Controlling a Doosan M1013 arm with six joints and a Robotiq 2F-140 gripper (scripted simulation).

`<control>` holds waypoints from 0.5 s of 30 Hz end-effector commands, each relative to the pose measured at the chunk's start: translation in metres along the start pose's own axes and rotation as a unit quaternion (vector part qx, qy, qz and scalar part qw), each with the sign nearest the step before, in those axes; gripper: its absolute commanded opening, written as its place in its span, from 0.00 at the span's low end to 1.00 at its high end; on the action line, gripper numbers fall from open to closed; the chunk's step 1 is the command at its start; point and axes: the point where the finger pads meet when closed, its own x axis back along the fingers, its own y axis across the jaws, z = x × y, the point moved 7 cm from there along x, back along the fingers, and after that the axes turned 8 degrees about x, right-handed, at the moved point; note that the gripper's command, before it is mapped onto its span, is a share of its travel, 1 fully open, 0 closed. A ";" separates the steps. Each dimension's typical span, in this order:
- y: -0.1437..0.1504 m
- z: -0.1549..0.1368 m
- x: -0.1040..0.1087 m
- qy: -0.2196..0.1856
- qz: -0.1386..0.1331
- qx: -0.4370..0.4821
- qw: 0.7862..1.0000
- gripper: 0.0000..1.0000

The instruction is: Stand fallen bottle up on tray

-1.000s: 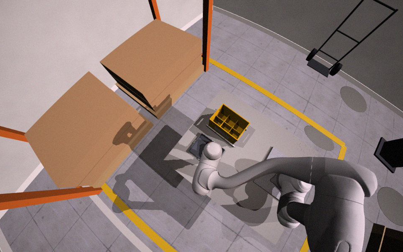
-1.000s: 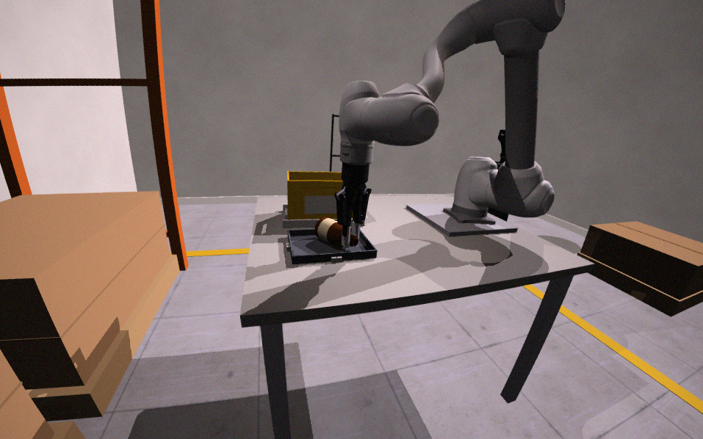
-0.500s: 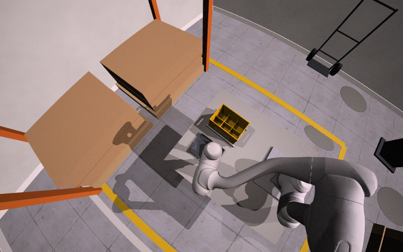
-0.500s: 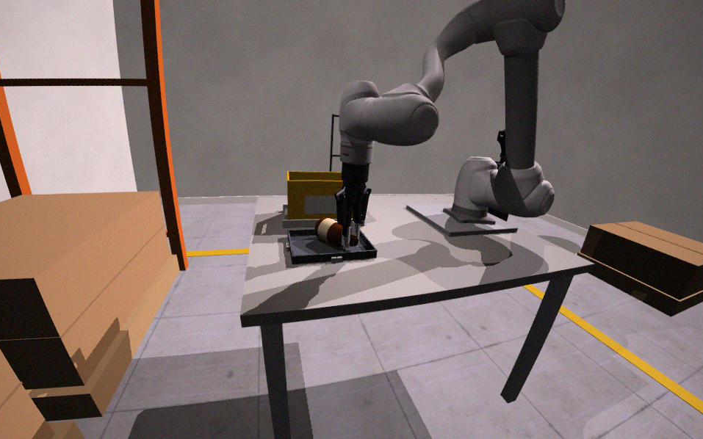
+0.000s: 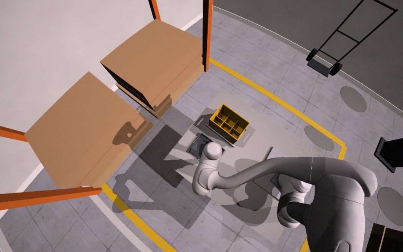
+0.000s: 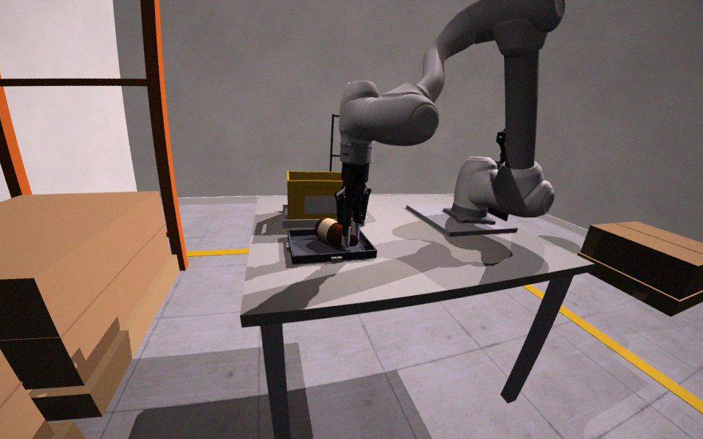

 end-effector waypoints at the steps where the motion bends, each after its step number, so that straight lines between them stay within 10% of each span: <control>1: 0.000 0.000 0.000 0.000 0.000 0.000 1.000 0.10; 15: 0.000 0.000 0.003 0.000 0.000 0.000 1.000 0.10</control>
